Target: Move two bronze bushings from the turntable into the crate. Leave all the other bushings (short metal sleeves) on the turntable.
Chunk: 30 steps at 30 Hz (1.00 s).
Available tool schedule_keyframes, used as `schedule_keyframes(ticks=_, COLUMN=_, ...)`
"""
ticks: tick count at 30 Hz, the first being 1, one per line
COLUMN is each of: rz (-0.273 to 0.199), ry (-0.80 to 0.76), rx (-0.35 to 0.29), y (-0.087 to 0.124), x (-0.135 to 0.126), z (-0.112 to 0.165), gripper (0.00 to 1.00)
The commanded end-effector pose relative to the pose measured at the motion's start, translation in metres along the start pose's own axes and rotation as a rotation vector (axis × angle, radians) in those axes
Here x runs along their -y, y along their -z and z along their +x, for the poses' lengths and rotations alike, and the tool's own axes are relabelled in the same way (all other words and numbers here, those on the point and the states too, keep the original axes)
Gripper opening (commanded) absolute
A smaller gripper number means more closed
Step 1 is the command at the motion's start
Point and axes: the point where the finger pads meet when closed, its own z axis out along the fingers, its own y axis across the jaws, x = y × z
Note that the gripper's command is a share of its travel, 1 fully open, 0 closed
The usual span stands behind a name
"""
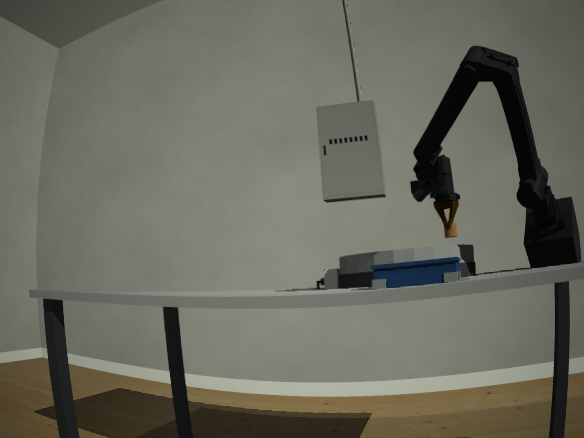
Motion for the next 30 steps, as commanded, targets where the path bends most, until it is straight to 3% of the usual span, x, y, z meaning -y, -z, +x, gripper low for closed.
schedule_keyframes(ticks=1, rz=0.008, ry=0.01, rx=0.02, y=0.008, x=0.001, z=-0.006, gripper=0.0)
schedule_keyframes(ticks=19, rz=0.008, ry=0.01, rx=0.019, y=0.008, x=0.001, z=-0.006, gripper=0.0)
schedule_keyframes(ticks=30, rz=-0.002, ry=0.0, rx=-0.006, y=0.0, x=-0.024, z=0.004, gripper=0.0)
